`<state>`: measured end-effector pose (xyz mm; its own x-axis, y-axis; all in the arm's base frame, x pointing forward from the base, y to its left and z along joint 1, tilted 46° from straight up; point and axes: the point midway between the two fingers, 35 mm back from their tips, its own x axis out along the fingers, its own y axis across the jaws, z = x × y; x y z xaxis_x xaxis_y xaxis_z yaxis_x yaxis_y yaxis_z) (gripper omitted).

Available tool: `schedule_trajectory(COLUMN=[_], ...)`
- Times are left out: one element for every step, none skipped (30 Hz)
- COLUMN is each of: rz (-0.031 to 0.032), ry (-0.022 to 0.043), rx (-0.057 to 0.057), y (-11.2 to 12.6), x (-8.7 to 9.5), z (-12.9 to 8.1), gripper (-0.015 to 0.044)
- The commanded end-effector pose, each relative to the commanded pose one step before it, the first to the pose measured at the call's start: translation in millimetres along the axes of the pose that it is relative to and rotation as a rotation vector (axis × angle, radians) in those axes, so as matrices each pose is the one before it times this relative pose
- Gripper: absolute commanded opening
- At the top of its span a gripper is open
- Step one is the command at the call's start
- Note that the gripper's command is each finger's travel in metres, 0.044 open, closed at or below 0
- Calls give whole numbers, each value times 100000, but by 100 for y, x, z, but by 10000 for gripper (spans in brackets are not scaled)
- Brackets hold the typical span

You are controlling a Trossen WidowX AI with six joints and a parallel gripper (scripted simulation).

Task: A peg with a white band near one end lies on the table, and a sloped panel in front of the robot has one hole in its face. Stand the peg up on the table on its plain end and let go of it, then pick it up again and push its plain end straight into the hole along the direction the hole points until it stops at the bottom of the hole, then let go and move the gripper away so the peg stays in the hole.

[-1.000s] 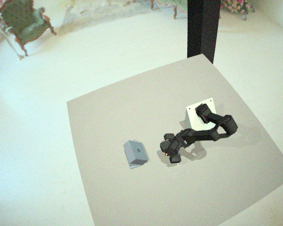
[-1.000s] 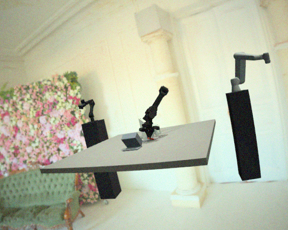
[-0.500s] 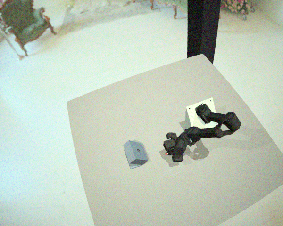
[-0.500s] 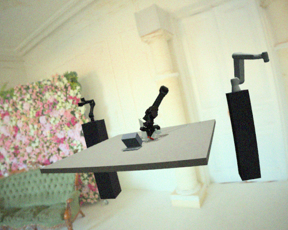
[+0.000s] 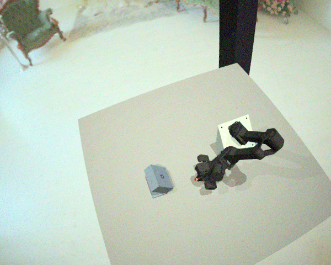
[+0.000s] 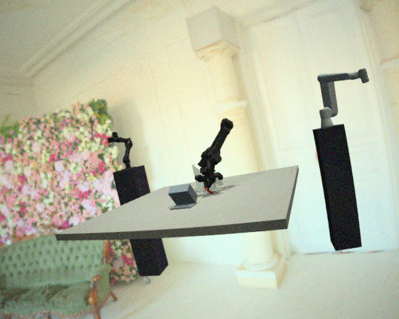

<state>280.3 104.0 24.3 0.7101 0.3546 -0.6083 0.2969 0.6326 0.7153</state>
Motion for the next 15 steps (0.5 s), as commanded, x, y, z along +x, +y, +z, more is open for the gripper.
schedule_trajectory(rz=[437,-3,-3,-4,-4,-4,-4,-4,-4,-5,-5,-5,-5,-5,-5], ry=[-4181,-863,-863,-863,-863,-863,-863,-863,-863,-863,-863,-863,-863,-863,-863], rx=[327,5,5,5,5,5,5,5,4,4,4,4,4,4,4], y=[73,-2,-2,-2,-2,-2,-2,-2,-2,-3,-3,-3,-3,-3,-3], x=[-376,-59,-59,-59,-59,-59,-59,-59,-59,-59,-59,-59,-59,-60,-60], z=[-9,-34,-34,-34,-34,-34,-34,-34,-34,-34,-34,-34,-34,-34,-34], gripper=[49,49,49,49,49,49,49,49,49,49,49,49,49,49,49])
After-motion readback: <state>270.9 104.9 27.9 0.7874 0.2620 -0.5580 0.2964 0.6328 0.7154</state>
